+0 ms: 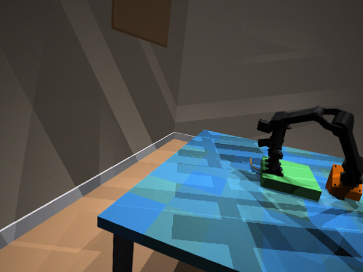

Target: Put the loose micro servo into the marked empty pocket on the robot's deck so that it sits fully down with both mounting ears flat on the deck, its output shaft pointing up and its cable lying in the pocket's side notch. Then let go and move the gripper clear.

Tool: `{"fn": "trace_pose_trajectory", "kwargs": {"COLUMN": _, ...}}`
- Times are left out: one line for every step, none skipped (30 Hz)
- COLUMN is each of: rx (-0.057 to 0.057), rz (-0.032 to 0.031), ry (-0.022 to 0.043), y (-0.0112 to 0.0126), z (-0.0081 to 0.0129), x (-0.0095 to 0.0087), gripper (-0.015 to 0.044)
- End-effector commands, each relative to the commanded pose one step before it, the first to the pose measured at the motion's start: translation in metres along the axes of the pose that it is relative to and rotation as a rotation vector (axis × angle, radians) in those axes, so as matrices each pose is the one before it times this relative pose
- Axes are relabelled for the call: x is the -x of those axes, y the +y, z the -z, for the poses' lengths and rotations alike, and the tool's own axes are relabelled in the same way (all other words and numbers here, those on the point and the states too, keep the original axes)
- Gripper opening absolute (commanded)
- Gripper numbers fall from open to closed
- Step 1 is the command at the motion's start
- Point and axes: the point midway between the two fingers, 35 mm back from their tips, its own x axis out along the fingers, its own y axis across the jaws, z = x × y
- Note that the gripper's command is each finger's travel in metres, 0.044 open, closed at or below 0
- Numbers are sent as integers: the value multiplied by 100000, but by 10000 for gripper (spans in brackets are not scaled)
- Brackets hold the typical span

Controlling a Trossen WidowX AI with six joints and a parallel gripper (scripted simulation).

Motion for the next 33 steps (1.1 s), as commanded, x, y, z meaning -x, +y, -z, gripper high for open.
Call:
{"fn": "trace_pose_trajectory", "kwargs": {"rx": -704, "rz": -220, "ry": -636, "y": -62, "z": -15, "x": -100, "gripper": 26}}
{"fn": "trace_pose_trajectory", "kwargs": {"rx": -3, "rz": 2, "ry": 3, "y": 35, "z": 43, "x": 74, "gripper": 53}}
{"fn": "trace_pose_trajectory", "kwargs": {"rx": 0, "rz": 0, "ry": 0, "y": -10, "z": 3, "x": -18, "gripper": 79}}
{"fn": "trace_pose_trajectory", "kwargs": {"rx": 0, "rz": 0, "ry": 0, "y": -6, "z": 8, "x": -13, "gripper": 105}}
{"fn": "trace_pose_trajectory", "kwargs": {"rx": 0, "rz": 0, "ry": 0, "y": -5, "z": 6, "x": -9, "gripper": 131}}
{"fn": "trace_pose_trajectory", "kwargs": {"rx": 0, "rz": 0, "ry": 0, "y": 0, "z": 0, "x": 0, "gripper": 157}}
{"fn": "trace_pose_trajectory", "kwargs": {"rx": 0, "rz": 0, "ry": 0, "y": -4, "z": 8, "x": -11, "gripper": 184}}
{"fn": "trace_pose_trajectory", "kwargs": {"rx": 0, "rz": 0, "ry": 0, "y": 0, "z": 0, "x": 0, "gripper": 187}}
{"fn": "trace_pose_trajectory", "kwargs": {"rx": -4, "rz": 25, "ry": 0, "y": -10, "z": -13, "x": 276, "gripper": 187}}
{"fn": "trace_pose_trajectory", "kwargs": {"rx": -6, "rz": 35, "ry": 2, "y": -14, "z": -15, "x": 442, "gripper": 187}}
{"fn": "trace_pose_trajectory", "kwargs": {"rx": -8, "rz": 40, "ry": 6, "y": -8, "z": -3, "x": 656, "gripper": 187}}
{"fn": "trace_pose_trajectory", "kwargs": {"rx": -11, "rz": 31, "ry": 15, "y": 33, "z": 54, "x": 930, "gripper": 187}}
{"fn": "trace_pose_trajectory", "kwargs": {"rx": -10, "rz": 3, "ry": 21, "y": 91, "z": 137, "x": 878, "gripper": 187}}
{"fn": "trace_pose_trajectory", "kwargs": {"rx": -5, "rz": -4, "ry": 9, "y": 52, "z": 92, "x": 229, "gripper": 187}}
{"fn": "trace_pose_trajectory", "kwargs": {"rx": -2, "rz": 0, "ry": 4, "y": -9, "z": 57, "x": 76, "gripper": 187}}
{"fn": "trace_pose_trajectory", "kwargs": {"rx": 1, "rz": 4, "ry": -1, "y": -70, "z": -17, "x": 0, "gripper": 187}}
{"fn": "trace_pose_trajectory", "kwargs": {"rx": 1, "rz": 3, "ry": -1, "y": -69, "z": -18, "x": 0, "gripper": 187}}
{"fn": "trace_pose_trajectory", "kwargs": {"rx": 1, "rz": 3, "ry": -1, "y": -57, "z": -24, "x": 0, "gripper": 187}}
{"fn": "trace_pose_trajectory", "kwargs": {"rx": 1, "rz": 2, "ry": -1, "y": -40, "z": -25, "x": 0, "gripper": 187}}
{"fn": "trace_pose_trajectory", "kwargs": {"rx": -791, "rz": -276, "ry": -234, "y": -74, "z": 228, "x": -87, "gripper": 214}}
{"fn": "trace_pose_trajectory", "kwargs": {"rx": -21, "rz": 178, "ry": -1, "y": -82, "z": 425, "x": 374, "gripper": 240}}
{"fn": "trace_pose_trajectory", "kwargs": {"rx": -28, "rz": 238, "ry": 9, "y": -109, "z": 637, "x": 538, "gripper": 266}}
{"fn": "trace_pose_trajectory", "kwargs": {"rx": -31, "rz": 275, "ry": 31, "y": -125, "z": 882, "x": 703, "gripper": 293}}
{"fn": "trace_pose_trajectory", "kwargs": {"rx": -23, "rz": 236, "ry": 56, "y": -105, "z": 988, "x": 735, "gripper": 319}}
{"fn": "trace_pose_trajectory", "kwargs": {"rx": -10, "rz": 181, "ry": 85, "y": -76, "z": 1118, "x": 769, "gripper": 345}}
{"fn": "trace_pose_trajectory", "kwargs": {"rx": 10, "rz": 99, "ry": 116, "y": -33, "z": 1269, "x": 800, "gripper": 371}}
{"fn": "trace_pose_trajectory", "kwargs": {"rx": 41, "rz": -20, "ry": 146, "y": 29, "z": 1426, "x": 813, "gripper": 397}}
{"fn": "trace_pose_trajectory", "kwargs": {"rx": 84, "rz": -172, "ry": 164, "y": 109, "z": 1538, "x": 782, "gripper": 424}}
{"fn": "trace_pose_trajectory", "kwargs": {"rx": 103, "rz": -259, "ry": 132, "y": 151, "z": 1268, "x": 574, "gripper": 440}}
{"fn": "trace_pose_trajectory", "kwargs": {"rx": 80, "rz": -210, "ry": 76, "y": 120, "z": 776, "x": 321, "gripper": 440}}
{"fn": "trace_pose_trajectory", "kwargs": {"rx": 30, "rz": -79, "ry": 24, "y": 45, "z": 260, "x": 102, "gripper": 440}}
{"fn": "trace_pose_trajectory", "kwargs": {"rx": 0, "rz": 0, "ry": 0, "y": 0, "z": 0, "x": 0, "gripper": 440}}
{"fn": "trace_pose_trajectory", "kwargs": {"rx": 0, "rz": 0, "ry": 0, "y": 0, "z": 0, "x": 0, "gripper": 440}}
